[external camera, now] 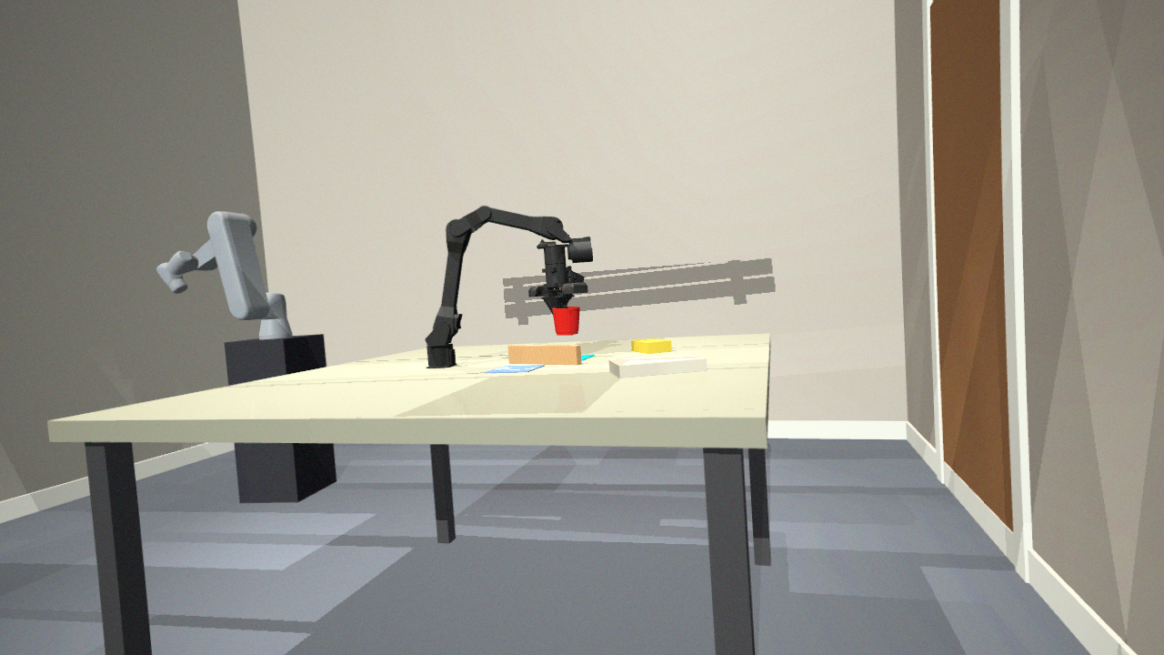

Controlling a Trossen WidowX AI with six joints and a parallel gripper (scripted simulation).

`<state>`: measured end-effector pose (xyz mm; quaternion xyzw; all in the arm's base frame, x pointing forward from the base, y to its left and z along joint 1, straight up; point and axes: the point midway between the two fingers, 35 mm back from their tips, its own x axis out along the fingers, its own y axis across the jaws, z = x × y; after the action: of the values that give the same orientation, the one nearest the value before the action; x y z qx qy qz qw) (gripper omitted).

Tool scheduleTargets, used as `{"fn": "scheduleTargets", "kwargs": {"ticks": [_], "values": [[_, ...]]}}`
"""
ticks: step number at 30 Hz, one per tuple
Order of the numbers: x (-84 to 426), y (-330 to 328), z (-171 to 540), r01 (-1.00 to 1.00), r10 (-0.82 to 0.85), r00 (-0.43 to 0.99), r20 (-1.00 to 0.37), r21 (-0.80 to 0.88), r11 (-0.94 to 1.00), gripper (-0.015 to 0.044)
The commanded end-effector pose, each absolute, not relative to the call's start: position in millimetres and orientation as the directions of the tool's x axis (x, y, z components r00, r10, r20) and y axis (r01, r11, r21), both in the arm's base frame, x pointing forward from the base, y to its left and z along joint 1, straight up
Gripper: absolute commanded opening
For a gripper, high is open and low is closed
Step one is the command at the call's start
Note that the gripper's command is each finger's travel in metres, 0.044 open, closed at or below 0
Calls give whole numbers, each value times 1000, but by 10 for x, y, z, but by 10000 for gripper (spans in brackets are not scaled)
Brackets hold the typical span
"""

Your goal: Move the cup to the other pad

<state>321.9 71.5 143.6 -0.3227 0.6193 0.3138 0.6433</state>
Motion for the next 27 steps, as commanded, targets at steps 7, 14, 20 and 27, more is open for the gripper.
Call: {"fn": "scheduleTargets", "kwargs": {"ticks": [7,14,20,27], "values": [[3216,722,1300,-801,6,30,-1000,-20,598,0],[3222,724,1217,-801,6,30,-1000,-20,598,0],[3226,726,1145,-801,6,30,-1000,-20,598,0],[3229,729,1061,-801,7,30,-1000,-20,598,0]]}}
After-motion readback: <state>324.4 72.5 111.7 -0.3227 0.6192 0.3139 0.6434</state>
